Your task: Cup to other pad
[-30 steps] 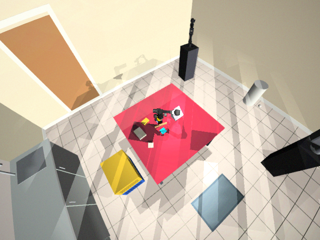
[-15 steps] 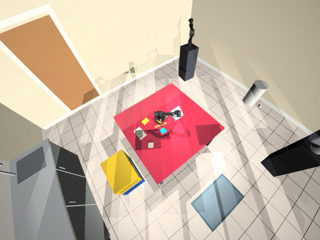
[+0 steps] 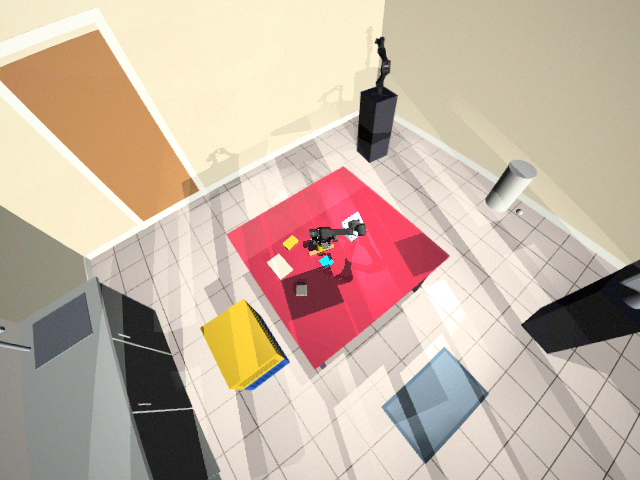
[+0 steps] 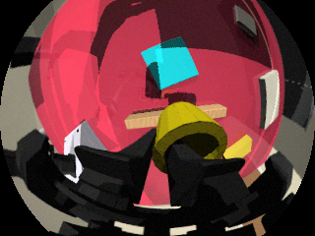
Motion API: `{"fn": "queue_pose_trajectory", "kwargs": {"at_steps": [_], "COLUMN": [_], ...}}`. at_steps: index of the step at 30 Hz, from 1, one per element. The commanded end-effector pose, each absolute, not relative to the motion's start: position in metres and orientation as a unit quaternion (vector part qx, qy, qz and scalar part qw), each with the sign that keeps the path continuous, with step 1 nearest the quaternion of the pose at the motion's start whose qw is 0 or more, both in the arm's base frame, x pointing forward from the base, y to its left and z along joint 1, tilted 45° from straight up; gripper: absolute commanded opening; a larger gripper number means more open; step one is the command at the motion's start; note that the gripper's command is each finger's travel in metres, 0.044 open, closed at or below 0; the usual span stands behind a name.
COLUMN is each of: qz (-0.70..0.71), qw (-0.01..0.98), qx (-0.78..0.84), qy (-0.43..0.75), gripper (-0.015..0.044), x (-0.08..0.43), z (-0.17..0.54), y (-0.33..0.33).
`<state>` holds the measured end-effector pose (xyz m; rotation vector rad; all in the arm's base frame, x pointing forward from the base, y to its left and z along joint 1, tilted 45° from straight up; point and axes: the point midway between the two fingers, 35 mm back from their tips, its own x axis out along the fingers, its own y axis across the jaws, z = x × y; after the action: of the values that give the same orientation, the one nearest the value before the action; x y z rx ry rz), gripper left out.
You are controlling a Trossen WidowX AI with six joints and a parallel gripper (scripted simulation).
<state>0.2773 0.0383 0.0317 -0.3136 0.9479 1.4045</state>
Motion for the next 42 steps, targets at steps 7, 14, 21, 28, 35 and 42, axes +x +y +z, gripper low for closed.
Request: {"fn": "queue_pose_trajectory", "kwargs": {"at_steps": [7, 14, 21, 28, 35, 42], "qz": [0.617, 0.618, 0.618, 0.618, 0.618, 0.618], "qw": [0.654, 0.654, 0.654, 0.654, 0.654, 0.654], "qx": [-0.138, -0.138, -0.138, -0.137, -0.137, -0.137], "qy": [0.415, 0.414, 0.414, 0.413, 0.413, 0.413], "gripper": [0.0000, 0.0000, 0.0000, 0.0000, 0.0000, 0.0000], "x": [0.282, 0.285, 0.288, 0.292, 0.292, 0.292], "z": [0.052, 0.067, 0.081, 0.097, 0.101, 0.093], "y": [0.058, 0.072, 0.087, 0.101, 0.106, 0.113]}}
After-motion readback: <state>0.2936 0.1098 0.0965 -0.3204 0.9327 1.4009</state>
